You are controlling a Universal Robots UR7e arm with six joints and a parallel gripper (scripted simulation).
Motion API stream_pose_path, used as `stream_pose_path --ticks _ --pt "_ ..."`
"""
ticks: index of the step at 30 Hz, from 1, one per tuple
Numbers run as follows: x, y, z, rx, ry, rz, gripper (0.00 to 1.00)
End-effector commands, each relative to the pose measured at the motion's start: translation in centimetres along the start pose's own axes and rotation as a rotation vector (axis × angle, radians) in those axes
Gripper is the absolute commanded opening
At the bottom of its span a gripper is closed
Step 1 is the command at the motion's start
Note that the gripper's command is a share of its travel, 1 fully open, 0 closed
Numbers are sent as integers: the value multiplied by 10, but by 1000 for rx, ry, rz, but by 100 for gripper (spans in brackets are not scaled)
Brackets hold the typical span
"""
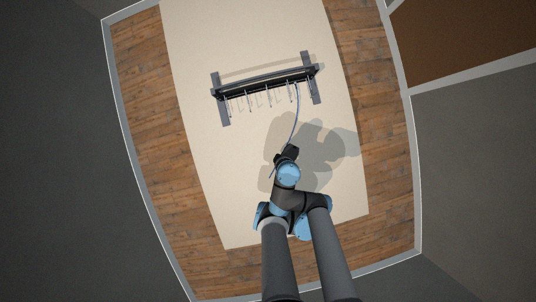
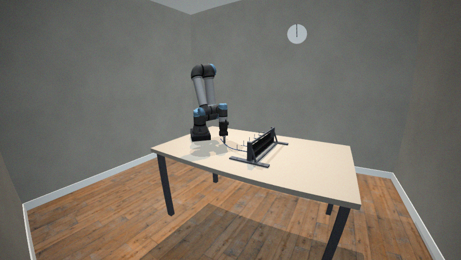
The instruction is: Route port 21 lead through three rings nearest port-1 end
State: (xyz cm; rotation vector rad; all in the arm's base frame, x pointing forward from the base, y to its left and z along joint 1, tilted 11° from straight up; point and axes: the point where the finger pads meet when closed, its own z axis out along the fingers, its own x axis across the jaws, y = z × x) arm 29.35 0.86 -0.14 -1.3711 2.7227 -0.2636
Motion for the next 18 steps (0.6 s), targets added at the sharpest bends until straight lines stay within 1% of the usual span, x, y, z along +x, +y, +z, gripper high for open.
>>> stream_pose_path --ticks 1,18 --pt "0 0 6 1 0 0 0" --pt "0 0 0 1 0 0 0"
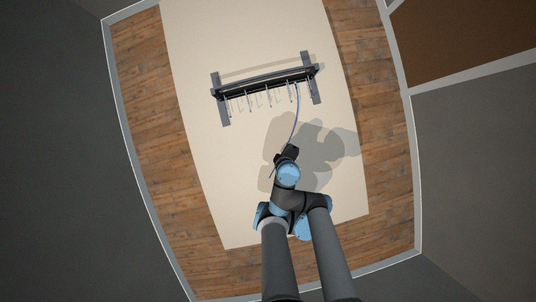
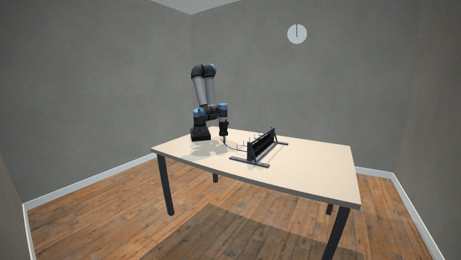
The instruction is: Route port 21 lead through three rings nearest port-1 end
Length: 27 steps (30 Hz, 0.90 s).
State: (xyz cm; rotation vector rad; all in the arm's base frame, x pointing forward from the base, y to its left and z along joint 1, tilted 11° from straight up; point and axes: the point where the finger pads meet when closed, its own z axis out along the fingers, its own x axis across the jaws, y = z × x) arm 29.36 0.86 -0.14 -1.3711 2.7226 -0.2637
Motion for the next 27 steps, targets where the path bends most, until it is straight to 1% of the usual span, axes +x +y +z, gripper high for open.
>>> stream_pose_path --ticks 1,27 --pt "0 0 -1 1 0 0 0" --pt "0 0 -28 1 0 0 0"
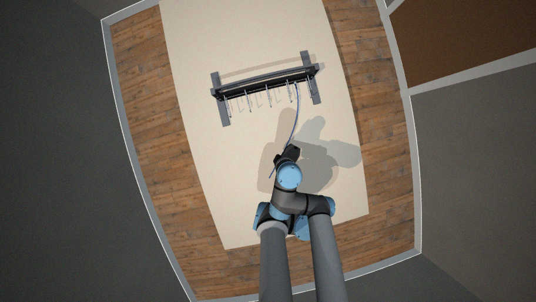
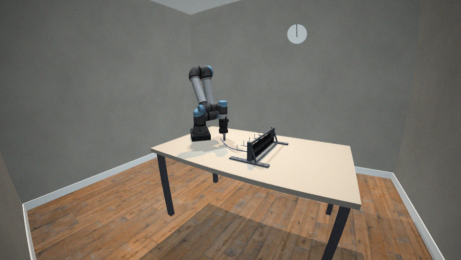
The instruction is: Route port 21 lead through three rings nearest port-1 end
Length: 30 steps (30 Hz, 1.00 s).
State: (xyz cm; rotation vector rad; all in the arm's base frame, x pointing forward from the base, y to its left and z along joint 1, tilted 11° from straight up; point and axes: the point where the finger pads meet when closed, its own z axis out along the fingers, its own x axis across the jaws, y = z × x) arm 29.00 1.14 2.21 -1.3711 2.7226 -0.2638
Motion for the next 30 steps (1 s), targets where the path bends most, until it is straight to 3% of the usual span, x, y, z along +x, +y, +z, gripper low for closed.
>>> stream_pose_path --ticks 1,30 --pt "0 0 -5 1 0 0 0" --pt "-4 -2 -13 1 0 14 0"
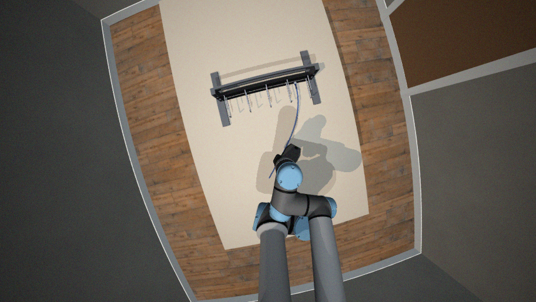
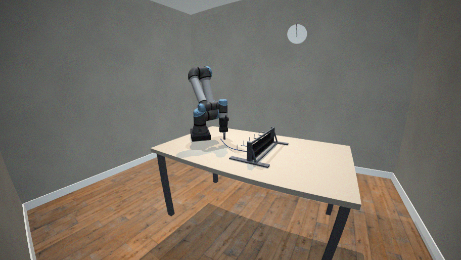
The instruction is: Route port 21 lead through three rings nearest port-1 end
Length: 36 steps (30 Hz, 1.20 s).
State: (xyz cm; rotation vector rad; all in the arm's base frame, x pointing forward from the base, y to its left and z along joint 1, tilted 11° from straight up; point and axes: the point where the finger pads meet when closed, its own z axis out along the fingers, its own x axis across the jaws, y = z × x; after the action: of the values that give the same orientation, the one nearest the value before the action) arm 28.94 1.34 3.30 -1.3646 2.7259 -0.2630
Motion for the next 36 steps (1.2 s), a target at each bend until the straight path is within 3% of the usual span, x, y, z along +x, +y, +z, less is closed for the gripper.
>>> stream_pose_path --ticks 1,11,22,24,36 --pt "-4 -2 -2 1 -1 13 0" --pt "-26 -10 -12 1 -1 81 0" --pt "-93 -32 -42 1 -1 280 0" --pt "-93 -32 -42 1 -1 280 0" --pt "-198 -64 -87 1 -2 594 0"
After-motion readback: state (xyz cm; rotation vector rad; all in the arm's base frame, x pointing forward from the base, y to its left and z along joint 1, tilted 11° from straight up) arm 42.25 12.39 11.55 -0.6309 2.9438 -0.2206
